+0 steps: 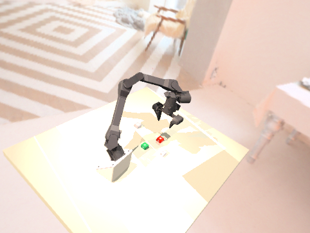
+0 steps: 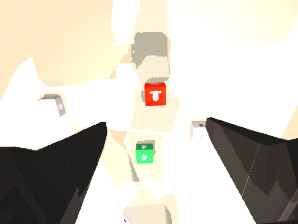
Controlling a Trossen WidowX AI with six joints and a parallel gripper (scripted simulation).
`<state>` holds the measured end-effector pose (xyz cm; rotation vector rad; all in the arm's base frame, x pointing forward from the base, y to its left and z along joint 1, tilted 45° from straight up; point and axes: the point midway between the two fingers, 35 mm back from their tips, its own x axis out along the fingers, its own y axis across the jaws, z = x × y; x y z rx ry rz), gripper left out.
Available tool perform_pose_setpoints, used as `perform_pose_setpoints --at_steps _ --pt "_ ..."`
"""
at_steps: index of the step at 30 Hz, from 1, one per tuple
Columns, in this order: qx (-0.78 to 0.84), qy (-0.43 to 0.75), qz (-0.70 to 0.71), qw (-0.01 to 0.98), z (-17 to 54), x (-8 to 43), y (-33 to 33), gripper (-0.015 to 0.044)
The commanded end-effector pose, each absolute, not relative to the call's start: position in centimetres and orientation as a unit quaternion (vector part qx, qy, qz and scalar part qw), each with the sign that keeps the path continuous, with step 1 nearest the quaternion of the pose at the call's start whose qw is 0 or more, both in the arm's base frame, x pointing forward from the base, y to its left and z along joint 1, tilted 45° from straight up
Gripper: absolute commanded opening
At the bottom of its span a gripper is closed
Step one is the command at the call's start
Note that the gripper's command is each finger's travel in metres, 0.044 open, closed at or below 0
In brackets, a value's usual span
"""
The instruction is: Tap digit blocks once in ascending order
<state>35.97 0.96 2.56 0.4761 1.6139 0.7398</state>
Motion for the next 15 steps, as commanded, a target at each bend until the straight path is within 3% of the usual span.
perform_pose_setpoints --at_steps 1,15 --pt "0.202 0.698 0.321 0.608 2.5 36.0 0.8 0.0400" --pt "0.205 0.698 0.323 0.606 14.6 31.6 12.6 0.0400"
